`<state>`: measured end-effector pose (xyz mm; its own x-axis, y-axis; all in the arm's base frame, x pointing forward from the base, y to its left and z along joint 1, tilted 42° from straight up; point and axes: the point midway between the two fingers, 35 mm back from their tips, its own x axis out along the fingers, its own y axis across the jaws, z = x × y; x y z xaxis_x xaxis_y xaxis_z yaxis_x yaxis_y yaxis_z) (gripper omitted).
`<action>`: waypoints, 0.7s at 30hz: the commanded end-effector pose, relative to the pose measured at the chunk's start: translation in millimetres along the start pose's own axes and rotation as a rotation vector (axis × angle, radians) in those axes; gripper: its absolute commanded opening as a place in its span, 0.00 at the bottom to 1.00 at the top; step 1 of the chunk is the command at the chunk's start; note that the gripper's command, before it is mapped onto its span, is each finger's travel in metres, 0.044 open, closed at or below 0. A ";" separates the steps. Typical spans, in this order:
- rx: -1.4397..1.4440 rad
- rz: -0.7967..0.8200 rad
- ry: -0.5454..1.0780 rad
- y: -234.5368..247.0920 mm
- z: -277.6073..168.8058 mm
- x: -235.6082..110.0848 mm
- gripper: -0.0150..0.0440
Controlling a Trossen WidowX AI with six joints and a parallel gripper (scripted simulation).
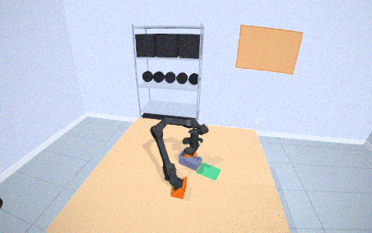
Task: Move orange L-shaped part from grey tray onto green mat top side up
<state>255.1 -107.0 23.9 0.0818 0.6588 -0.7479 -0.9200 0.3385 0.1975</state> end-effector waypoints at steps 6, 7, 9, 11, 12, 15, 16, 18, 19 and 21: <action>-0.005 -0.007 0.002 -1.8 0.1 -16.0 0.25; -0.004 -0.007 0.002 -1.7 0.1 -17.5 0.25; -0.004 -0.007 0.002 -1.7 0.1 -20.5 0.25; -0.004 -0.007 0.002 -1.7 0.1 -23.6 0.25; -0.004 -0.007 0.002 -1.6 0.1 -25.3 0.25; -0.004 -0.007 0.002 -1.6 0.1 -30.2 0.25; -0.004 -0.007 0.002 -1.6 0.1 -31.9 0.25; -0.004 -0.007 0.002 -1.6 0.1 -35.1 0.25; -0.004 -0.007 0.002 -1.5 0.1 -36.8 0.25; -0.004 -0.007 0.003 -1.5 0.0 -40.1 0.25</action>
<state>251.6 -130.1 48.7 0.0801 0.6552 -0.7512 -0.9198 0.3390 0.1975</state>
